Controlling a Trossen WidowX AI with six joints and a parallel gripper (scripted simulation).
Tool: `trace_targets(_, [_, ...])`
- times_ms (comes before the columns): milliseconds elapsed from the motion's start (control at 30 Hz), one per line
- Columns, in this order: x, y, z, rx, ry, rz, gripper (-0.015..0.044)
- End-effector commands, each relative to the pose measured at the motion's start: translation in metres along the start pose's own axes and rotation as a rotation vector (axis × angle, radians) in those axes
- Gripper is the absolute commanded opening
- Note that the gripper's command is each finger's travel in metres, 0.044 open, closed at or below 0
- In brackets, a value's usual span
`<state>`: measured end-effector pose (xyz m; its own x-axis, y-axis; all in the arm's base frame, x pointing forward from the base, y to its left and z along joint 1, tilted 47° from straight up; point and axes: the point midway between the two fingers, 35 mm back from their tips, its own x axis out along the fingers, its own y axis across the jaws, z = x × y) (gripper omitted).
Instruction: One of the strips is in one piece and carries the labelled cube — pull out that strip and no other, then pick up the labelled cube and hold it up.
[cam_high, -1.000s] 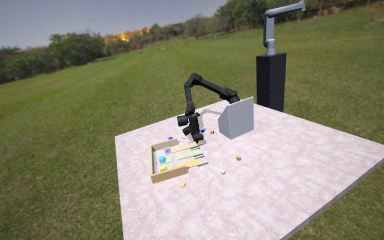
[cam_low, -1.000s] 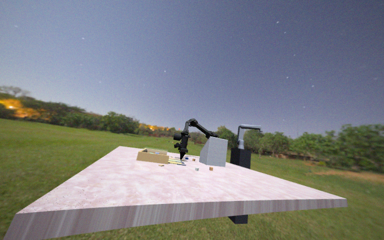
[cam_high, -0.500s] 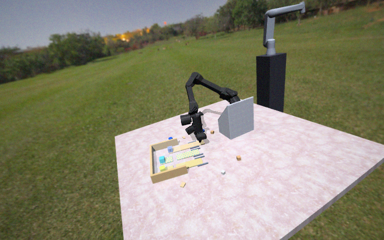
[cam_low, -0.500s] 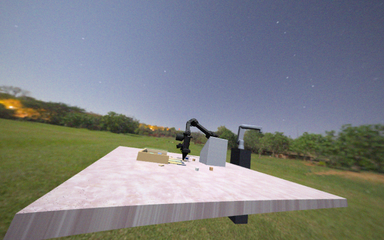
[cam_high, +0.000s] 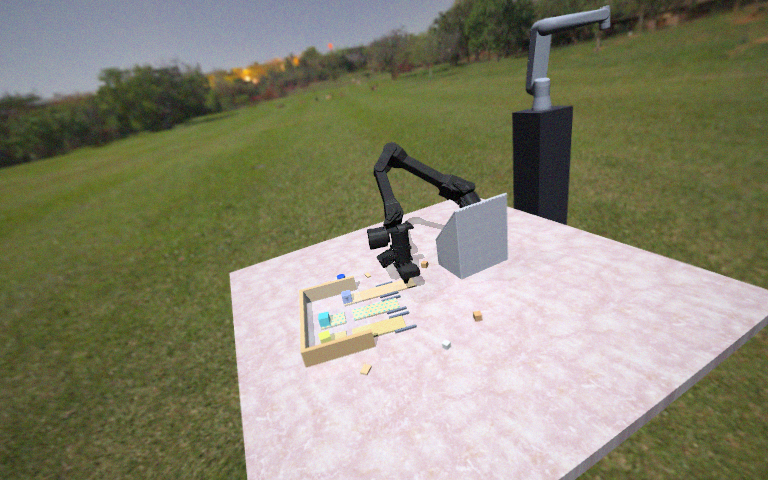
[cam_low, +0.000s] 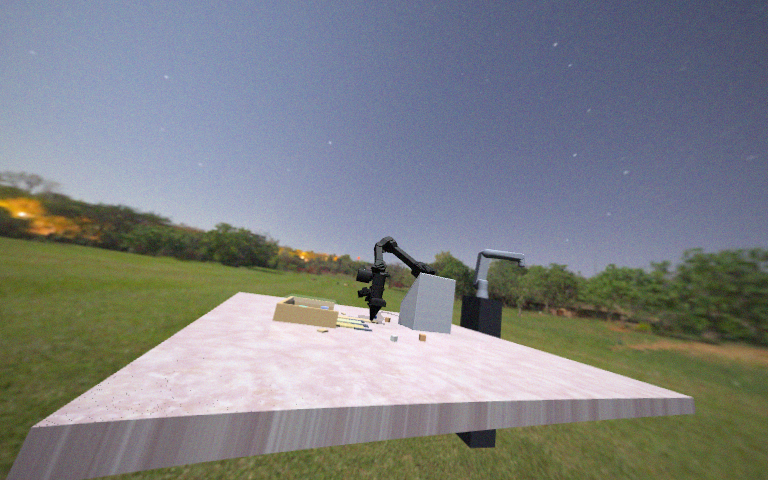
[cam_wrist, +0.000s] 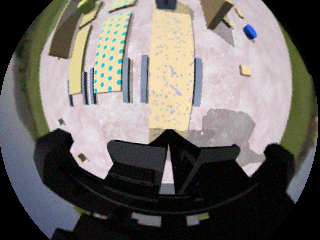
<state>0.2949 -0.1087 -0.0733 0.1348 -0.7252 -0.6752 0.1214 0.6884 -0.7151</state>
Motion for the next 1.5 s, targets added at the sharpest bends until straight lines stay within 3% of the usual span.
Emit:
trace_targets(0, [0.003,-0.001,-0.015,-0.012,0.022,0.003,0.0])
trace_targets(1467, [0.002,-0.001,-0.078,-0.015,0.025,0.003,0.0])
